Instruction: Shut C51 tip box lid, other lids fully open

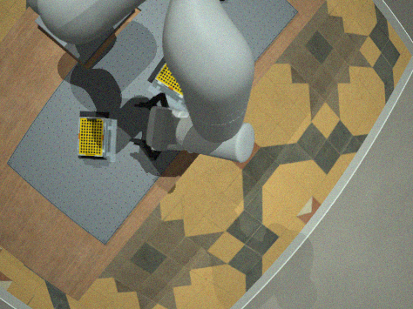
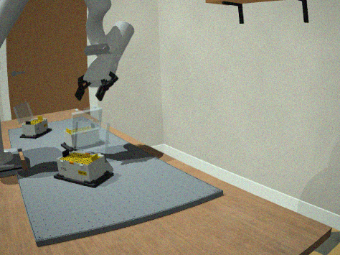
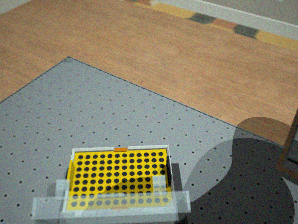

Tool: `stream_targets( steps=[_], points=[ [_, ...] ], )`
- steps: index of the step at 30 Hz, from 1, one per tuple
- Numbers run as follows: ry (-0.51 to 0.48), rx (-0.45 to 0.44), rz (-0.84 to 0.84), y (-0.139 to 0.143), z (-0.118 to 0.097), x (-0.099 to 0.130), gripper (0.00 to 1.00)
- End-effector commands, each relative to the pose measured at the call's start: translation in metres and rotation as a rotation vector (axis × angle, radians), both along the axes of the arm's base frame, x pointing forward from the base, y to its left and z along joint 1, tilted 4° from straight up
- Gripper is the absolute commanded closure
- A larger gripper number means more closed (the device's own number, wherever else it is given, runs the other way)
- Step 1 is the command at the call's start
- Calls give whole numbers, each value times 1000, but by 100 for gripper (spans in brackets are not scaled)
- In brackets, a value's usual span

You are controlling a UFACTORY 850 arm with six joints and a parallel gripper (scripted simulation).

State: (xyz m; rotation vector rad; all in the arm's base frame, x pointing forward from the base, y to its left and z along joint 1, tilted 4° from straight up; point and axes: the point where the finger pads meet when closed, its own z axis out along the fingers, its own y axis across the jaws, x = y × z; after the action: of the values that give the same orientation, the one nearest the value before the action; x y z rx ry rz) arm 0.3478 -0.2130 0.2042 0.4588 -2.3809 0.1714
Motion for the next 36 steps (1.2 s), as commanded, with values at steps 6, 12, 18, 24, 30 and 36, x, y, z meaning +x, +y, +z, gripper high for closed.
stream_targets(
  steps=[6,12,18,24,30,36],
  points=[
    [6,16,-290,-29,-2,-33,0],
    [8,21,-383,-42,-3,-48,0],
    [8,21,-383,-62,-5,-71,0],
    [8,21,-383,-81,-7,-94,0],
    [8,21,-383,-94,-8,-109,0],
    [8,21,-383,-104,-9,-120,0]
  ],
)
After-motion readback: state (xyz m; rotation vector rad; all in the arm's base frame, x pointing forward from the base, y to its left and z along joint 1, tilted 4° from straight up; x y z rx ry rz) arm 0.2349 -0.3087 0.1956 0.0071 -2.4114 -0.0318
